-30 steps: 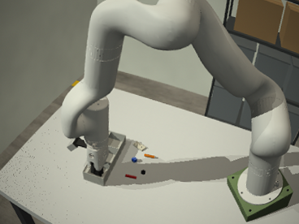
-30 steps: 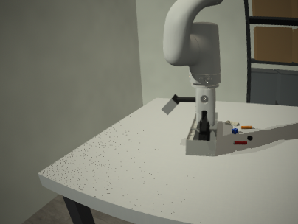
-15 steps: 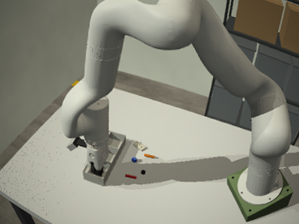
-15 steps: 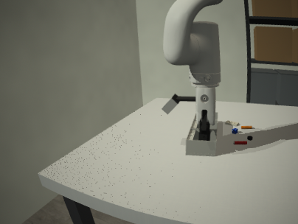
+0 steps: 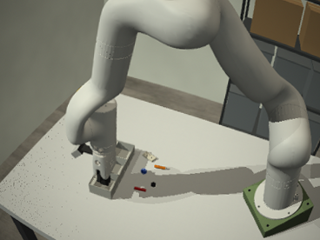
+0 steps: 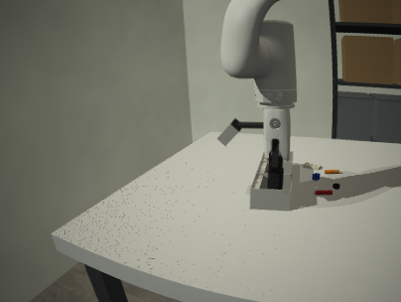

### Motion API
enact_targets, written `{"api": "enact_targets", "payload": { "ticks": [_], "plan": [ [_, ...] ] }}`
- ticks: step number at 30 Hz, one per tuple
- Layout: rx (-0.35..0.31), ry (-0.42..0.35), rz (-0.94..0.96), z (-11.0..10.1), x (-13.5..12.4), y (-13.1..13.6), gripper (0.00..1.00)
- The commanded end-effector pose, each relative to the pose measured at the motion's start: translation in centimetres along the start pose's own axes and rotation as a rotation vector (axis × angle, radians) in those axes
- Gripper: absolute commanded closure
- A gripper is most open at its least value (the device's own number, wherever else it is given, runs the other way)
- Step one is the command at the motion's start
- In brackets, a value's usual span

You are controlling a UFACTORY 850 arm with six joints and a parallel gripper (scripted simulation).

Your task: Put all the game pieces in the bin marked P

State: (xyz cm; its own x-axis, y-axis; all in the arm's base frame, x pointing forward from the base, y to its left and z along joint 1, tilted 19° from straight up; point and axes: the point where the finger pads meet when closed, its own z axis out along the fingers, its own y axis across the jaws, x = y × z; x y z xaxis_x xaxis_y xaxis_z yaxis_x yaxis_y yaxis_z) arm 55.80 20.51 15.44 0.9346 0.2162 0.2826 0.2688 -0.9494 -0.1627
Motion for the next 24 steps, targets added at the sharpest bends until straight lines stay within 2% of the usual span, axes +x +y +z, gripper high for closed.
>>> {"api": "enact_targets", "payload": {
  "ticks": [1, 6, 14, 20, 24],
  "plan": [
    [-0.001, 0.001, 0.000, -0.5, 0.1, 0.0, 0.93],
    [-0.001, 0.001, 0.000, -1.1, 0.1, 0.0, 0.93],
    [-0.001, 0.001, 0.000, -4.2, 0.1, 0.0, 0.93],
    [-0.001, 0.001, 0.000, -4.2, 0.1, 0.0, 0.93],
    [-0.001, 0.001, 0.000, -7.5, 0.1, 0.0, 0.93]
  ]
}}
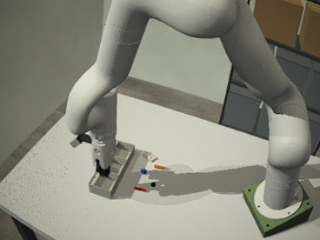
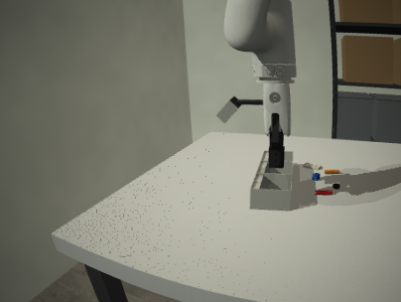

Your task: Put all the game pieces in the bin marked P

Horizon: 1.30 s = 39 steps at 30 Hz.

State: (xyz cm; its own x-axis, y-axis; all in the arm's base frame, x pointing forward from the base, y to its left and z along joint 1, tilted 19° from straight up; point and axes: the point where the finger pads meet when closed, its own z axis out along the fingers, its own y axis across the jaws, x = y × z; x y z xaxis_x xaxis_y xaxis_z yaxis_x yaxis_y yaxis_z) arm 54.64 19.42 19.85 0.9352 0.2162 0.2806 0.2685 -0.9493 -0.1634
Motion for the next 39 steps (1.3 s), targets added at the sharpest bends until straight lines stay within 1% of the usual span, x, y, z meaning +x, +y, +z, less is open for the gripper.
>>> {"api": "enact_targets", "payload": {
  "ticks": [1, 9, 11, 13, 24, 25, 26, 28, 31, 39],
  "plan": [
    [-0.002, 0.003, -0.001, -3.6, 0.2, 0.0, 0.93],
    [-0.002, 0.003, -0.001, -10.3, 0.2, 0.0, 0.93],
    [-0.002, 0.003, -0.001, -10.3, 0.2, 0.0, 0.93],
    [-0.002, 0.003, -0.001, -11.9, 0.2, 0.0, 0.93],
    [-0.002, 0.003, -0.001, -11.9, 0.2, 0.0, 0.93],
    [-0.002, 0.003, 0.049, -11.4, -0.3, 0.5, 0.70],
    [-0.001, 0.003, 0.099, -11.0, -0.7, 1.0, 0.70],
    [-0.001, 0.003, 0.099, -11.0, -0.7, 1.0, 0.70],
    [-0.001, 0.003, 0.233, -9.5, -1.9, 2.6, 0.70],
    [-0.004, -0.001, 0.465, -5.5, -5.3, 6.8, 0.70]
  ]
}}
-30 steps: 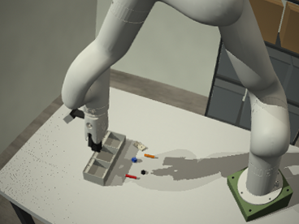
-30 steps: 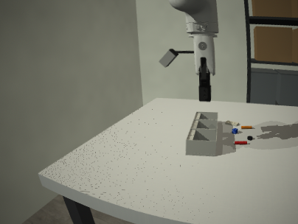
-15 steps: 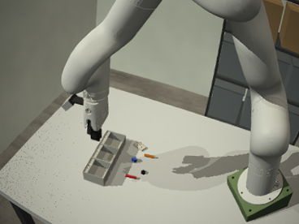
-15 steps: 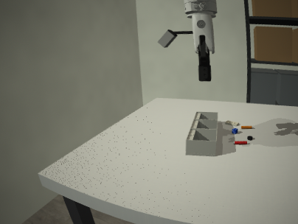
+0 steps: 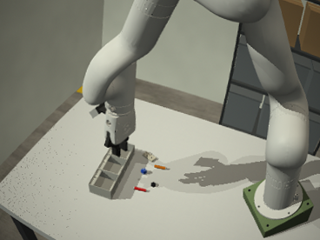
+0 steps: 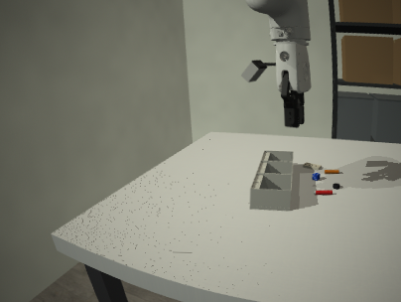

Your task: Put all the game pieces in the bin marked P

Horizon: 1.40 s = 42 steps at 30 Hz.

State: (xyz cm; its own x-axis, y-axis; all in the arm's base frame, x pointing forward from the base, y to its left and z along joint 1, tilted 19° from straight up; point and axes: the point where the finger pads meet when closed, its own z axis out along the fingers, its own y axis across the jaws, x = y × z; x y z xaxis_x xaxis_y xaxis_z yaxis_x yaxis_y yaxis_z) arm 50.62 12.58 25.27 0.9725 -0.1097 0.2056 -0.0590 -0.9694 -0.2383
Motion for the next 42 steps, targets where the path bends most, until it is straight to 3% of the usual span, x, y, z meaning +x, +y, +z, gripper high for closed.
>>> {"api": "enact_targets", "payload": {
  "ticks": [1, 14, 42],
  "plan": [
    [0.005, 0.004, 0.157, 2.7, -0.9, 3.2, 0.70],
    [-0.016, -0.005, 0.524, 7.9, -3.2, 9.8, 0.70],
    [0.010, -0.004, 1.319, 8.0, -3.2, 9.8, 0.70]
  ]
}}
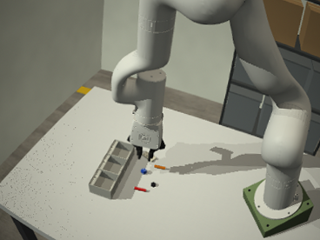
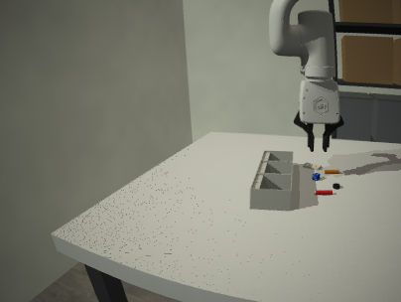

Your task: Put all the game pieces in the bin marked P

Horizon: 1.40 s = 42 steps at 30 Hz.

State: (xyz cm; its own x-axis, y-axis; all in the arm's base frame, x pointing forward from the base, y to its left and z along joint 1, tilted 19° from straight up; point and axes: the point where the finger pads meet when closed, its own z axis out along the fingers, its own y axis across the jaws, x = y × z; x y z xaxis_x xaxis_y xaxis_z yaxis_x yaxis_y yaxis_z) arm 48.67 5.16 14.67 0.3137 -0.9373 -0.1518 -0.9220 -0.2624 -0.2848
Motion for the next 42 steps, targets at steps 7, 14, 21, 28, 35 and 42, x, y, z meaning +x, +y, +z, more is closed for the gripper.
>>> {"api": "enact_targets", "payload": {
  "ticks": [7, 14, 21, 28, 35, 42],
  "plan": [
    [0.012, -0.002, 0.329, -0.05, 0.00, -0.08, 0.70],
    [0.016, -0.002, 0.500, -0.05, 0.00, -0.08, 0.70],
    [0.007, 0.002, 0.647, -0.05, 0.00, -0.08, 0.70],
    [0.007, 0.002, 0.647, -0.05, 0.01, -0.09, 0.70],
    [0.007, 0.002, 0.647, -0.05, 0.01, -0.09, 0.70],
    [0.007, 0.002, 0.647, -0.05, 0.01, -0.08, 0.70]
  ]
}}
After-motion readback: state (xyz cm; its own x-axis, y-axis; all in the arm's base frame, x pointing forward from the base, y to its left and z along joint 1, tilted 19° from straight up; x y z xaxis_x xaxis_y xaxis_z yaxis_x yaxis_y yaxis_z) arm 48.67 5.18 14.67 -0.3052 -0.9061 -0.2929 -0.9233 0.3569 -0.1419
